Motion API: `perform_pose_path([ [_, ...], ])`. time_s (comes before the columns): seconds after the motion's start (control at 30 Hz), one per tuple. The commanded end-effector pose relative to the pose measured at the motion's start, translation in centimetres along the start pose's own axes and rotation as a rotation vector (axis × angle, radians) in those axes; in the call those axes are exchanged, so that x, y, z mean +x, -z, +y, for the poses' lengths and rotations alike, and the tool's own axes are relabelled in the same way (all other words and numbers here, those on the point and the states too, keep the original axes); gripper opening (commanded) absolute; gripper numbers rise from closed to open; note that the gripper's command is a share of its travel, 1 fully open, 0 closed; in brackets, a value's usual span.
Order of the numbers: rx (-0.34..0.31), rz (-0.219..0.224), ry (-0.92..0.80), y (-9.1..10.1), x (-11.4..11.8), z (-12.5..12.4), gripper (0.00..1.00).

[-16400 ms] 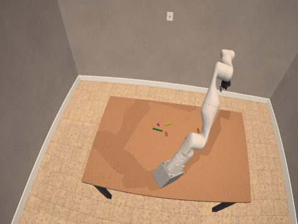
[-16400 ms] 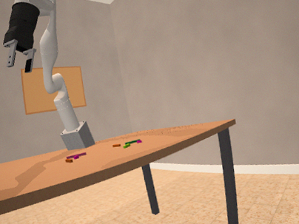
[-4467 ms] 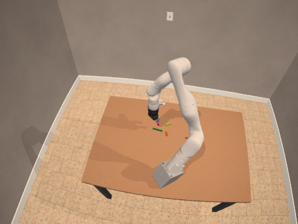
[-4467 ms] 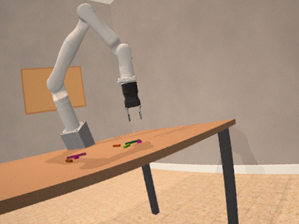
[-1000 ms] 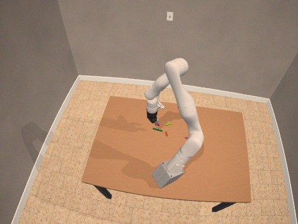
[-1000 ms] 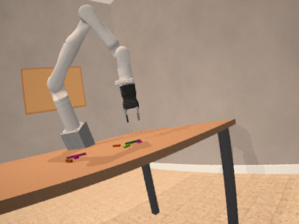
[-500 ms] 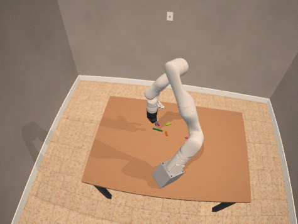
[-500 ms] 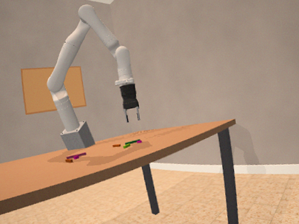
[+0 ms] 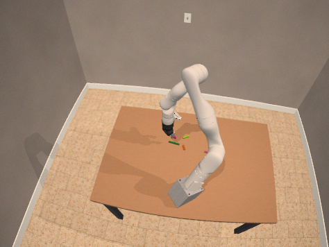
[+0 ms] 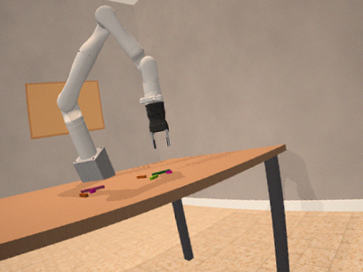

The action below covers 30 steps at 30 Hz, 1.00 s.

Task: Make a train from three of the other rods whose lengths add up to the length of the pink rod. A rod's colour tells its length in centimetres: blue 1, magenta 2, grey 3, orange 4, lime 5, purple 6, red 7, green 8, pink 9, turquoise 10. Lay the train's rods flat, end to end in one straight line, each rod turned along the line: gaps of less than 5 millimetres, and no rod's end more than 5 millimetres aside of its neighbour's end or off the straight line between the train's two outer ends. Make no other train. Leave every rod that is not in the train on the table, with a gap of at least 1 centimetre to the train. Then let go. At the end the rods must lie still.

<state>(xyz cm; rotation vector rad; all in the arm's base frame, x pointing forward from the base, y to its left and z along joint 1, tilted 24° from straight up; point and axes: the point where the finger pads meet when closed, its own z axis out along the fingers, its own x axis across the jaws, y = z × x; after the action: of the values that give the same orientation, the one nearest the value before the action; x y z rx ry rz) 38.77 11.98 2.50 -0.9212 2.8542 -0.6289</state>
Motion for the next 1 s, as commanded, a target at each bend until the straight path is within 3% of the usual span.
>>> perform_pose_path([
  [0.0,0.0,-0.002,0.0,0.1,-0.1,0.0,1.0],
  [0.67,-0.001,-0.001,-0.023,0.0,0.1,-0.4,1.0],
  [0.8,-0.004,0.005,-0.154,0.0,0.8,-2.6,1.0],
  [0.97,-0.011,0.018,-0.485,-0.2,3.0,-7.7,1.0],
])
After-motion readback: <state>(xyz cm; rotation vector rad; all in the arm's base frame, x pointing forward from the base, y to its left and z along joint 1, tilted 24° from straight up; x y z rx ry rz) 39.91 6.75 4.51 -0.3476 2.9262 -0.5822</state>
